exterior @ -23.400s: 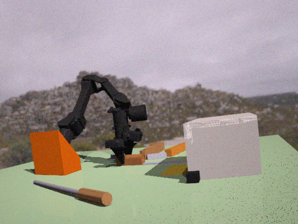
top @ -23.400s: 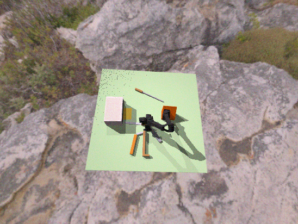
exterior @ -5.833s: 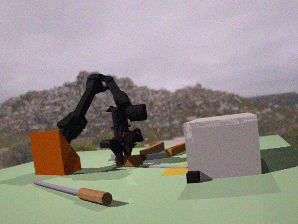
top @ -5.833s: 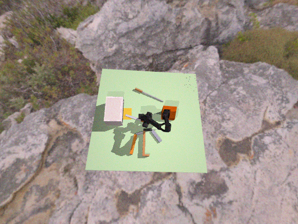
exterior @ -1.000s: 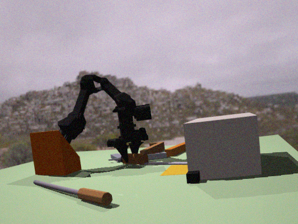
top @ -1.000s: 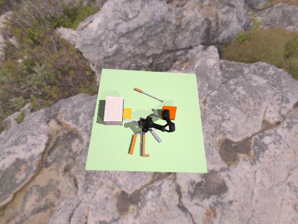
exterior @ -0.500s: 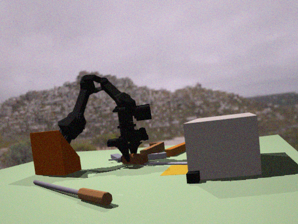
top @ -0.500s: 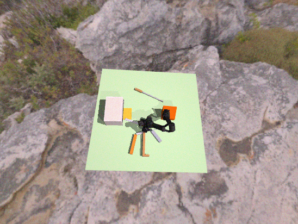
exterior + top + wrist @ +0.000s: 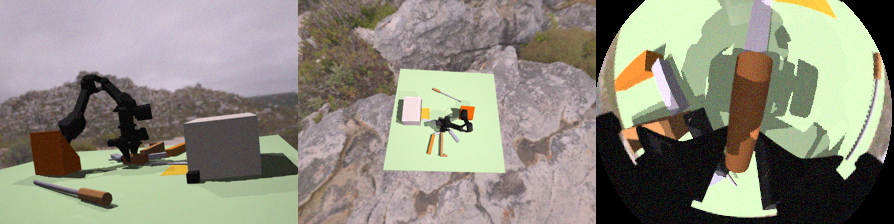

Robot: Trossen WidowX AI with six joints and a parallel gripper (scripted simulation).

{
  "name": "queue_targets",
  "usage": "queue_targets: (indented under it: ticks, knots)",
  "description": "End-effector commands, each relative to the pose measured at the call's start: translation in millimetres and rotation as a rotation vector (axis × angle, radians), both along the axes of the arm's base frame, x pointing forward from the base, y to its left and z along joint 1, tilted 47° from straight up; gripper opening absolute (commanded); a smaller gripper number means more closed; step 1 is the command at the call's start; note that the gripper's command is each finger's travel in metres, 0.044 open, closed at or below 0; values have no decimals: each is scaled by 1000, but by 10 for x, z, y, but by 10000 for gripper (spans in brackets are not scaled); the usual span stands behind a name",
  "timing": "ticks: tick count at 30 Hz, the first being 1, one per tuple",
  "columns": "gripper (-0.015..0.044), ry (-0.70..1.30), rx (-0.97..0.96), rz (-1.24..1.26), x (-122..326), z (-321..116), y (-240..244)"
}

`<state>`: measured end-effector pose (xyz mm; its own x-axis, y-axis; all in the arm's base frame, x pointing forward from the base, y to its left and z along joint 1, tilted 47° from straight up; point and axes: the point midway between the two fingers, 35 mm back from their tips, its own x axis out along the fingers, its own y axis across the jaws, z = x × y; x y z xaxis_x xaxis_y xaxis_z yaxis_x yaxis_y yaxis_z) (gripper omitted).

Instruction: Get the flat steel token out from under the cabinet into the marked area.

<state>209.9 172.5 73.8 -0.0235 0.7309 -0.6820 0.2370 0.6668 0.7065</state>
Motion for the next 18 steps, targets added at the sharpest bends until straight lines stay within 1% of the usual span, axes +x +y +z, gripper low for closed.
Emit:
queue_targets:
  ticks: [1, 18]
  knots:
    - [0, 2, 2, 4, 47, -4, -2]
    - [0, 3, 3, 10, 224, -27, -20]
